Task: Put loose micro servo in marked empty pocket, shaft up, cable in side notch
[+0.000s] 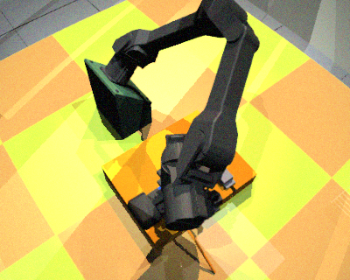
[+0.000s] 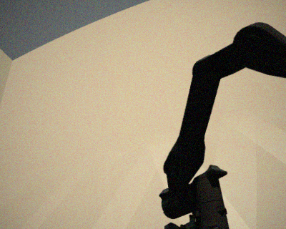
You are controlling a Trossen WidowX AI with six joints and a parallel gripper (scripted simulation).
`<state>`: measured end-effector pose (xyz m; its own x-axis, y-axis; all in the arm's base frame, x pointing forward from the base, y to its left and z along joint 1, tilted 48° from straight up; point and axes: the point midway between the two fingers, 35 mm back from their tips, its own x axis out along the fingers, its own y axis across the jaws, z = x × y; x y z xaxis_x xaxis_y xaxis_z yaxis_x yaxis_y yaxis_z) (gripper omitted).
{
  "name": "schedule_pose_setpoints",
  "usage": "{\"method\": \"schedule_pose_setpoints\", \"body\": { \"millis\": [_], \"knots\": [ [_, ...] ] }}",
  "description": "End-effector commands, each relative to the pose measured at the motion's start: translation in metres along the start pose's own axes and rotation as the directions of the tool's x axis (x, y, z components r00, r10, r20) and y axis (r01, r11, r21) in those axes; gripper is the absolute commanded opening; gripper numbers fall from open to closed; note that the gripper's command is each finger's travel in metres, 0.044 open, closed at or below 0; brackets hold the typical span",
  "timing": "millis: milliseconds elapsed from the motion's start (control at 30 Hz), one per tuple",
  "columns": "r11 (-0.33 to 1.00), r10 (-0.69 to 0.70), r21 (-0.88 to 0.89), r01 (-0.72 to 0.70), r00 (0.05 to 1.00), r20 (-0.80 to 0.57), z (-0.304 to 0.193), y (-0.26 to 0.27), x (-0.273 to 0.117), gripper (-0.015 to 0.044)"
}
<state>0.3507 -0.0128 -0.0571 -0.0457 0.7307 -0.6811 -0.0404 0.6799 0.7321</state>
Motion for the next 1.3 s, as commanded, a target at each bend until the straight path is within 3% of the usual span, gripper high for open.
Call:
{"method": "schedule_pose_setpoints", "body": {
  "millis": [0,1267],
  "knots": [
    [1.000,0.003,0.006,-0.003,1.000,0.001,0.000,0.000,0.004,0.0000],
    [1.000,0.004,0.006,-0.004,1.000,0.001,0.000,0.000,0.036,0.0000]
  ]
}}
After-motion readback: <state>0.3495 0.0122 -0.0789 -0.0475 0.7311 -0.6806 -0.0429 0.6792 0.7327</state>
